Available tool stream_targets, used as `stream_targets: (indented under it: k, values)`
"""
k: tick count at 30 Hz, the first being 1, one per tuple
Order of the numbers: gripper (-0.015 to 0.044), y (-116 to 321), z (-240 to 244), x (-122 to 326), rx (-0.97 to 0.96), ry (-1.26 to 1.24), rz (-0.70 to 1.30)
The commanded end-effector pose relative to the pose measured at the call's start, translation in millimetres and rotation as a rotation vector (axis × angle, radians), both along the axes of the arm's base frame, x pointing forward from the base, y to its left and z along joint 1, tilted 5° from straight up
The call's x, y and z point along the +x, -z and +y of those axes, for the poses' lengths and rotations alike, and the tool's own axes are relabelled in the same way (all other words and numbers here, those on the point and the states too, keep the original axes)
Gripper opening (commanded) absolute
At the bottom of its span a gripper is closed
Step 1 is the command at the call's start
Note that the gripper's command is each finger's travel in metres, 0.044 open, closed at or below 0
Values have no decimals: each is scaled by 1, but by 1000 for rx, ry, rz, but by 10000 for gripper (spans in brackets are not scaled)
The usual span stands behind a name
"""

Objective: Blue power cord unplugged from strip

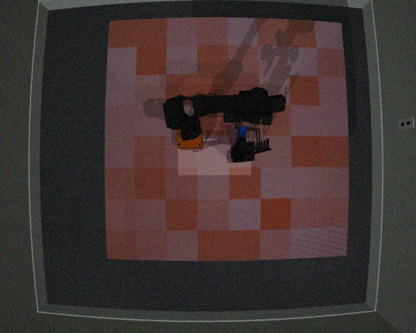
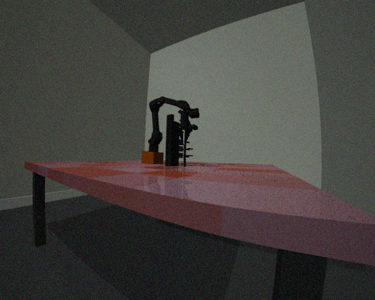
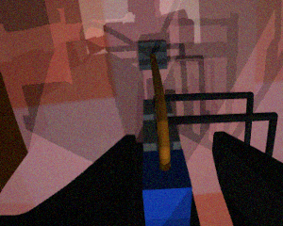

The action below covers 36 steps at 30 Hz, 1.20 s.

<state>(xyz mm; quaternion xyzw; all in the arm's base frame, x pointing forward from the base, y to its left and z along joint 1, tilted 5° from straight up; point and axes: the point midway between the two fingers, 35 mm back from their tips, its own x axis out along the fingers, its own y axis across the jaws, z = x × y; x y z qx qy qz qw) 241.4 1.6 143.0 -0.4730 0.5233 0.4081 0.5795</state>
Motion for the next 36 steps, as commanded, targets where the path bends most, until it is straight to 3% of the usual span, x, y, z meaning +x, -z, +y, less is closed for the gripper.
stream_targets:
  k: [1,36]
  values:
    - [160,2,1,-2,2,-21,17]
    - [160,5,-38,-10,-2,-21,18]
